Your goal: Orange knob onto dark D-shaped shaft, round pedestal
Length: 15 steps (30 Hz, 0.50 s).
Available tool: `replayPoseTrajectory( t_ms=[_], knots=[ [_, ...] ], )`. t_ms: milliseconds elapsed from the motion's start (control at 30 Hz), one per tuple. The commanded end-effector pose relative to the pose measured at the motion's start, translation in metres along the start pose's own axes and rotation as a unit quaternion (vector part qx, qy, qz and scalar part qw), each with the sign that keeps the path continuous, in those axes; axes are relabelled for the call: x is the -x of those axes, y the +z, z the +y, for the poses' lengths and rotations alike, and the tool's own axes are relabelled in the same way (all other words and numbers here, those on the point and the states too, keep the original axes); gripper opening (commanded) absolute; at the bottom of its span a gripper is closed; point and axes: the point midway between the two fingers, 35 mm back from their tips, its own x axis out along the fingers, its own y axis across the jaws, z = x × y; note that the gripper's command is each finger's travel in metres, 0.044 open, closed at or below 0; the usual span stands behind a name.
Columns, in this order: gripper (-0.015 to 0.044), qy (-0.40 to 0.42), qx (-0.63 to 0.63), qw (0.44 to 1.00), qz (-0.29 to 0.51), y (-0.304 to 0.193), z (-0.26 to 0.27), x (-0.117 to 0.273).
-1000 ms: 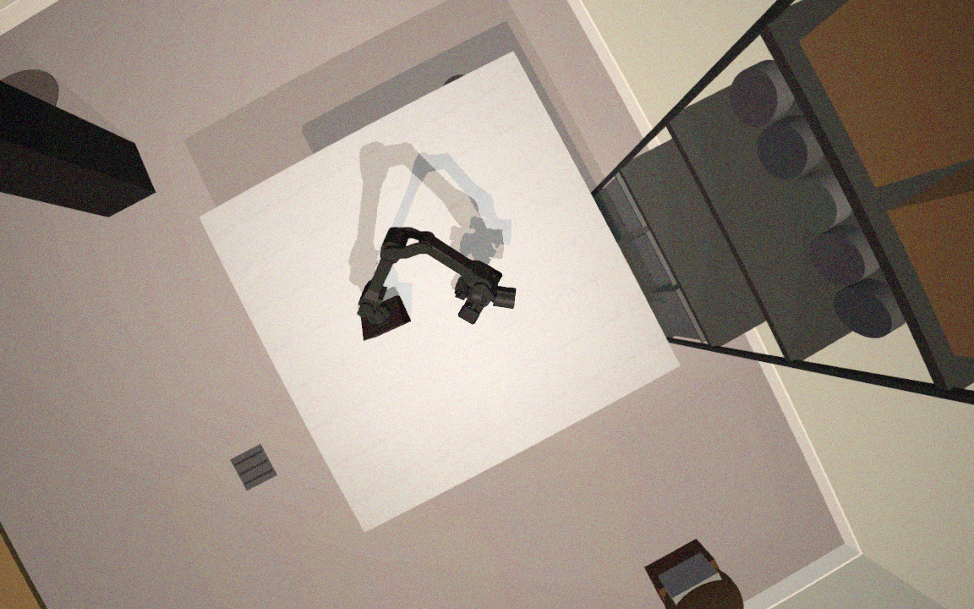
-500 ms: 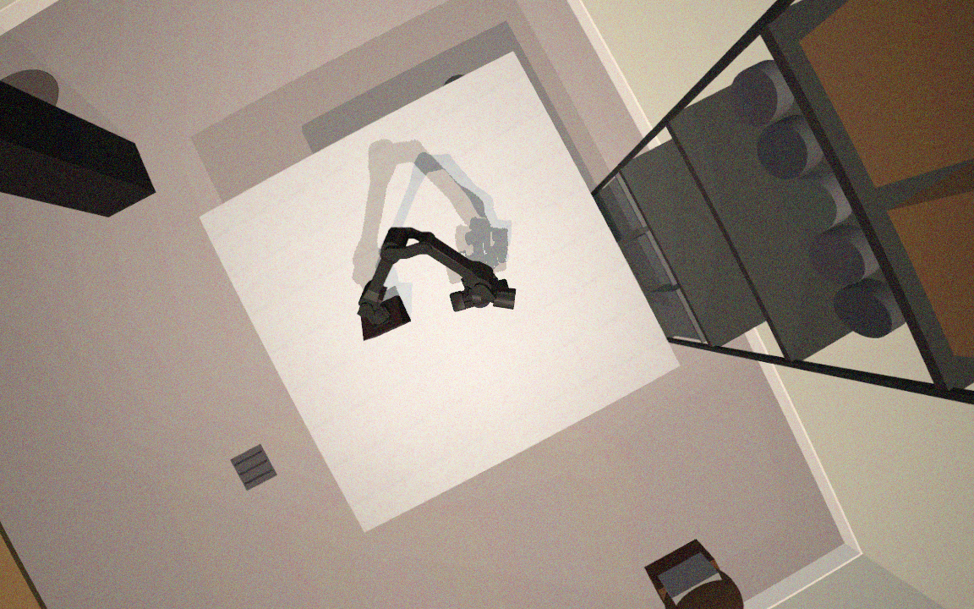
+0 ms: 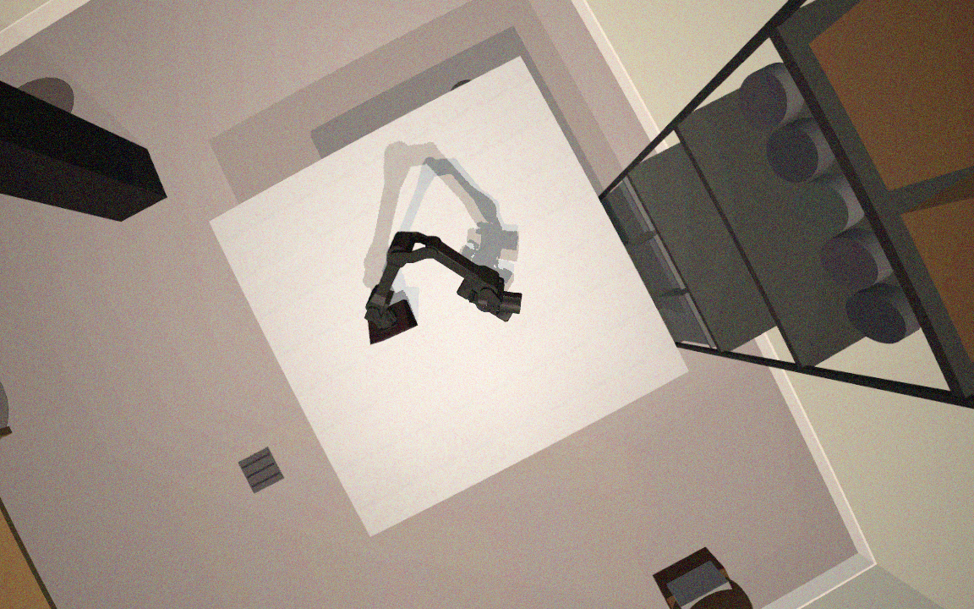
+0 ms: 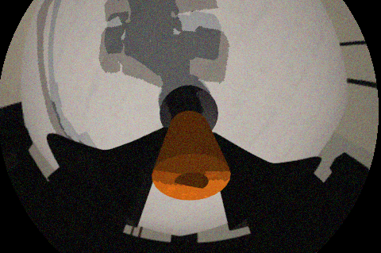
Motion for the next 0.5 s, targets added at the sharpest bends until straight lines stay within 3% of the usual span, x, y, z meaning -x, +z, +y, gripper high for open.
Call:
replayPoseTrajectory(
  t_ms=[0,467],
  knots=[
    [0.0,-0.002,-0.364,0.931,-0.002,0.0009,-0.0008,0.0047],
    [0.0,-0.002,-0.385,0.923,-0.002,0.0025,-0.0026,0.0043]
  ],
)
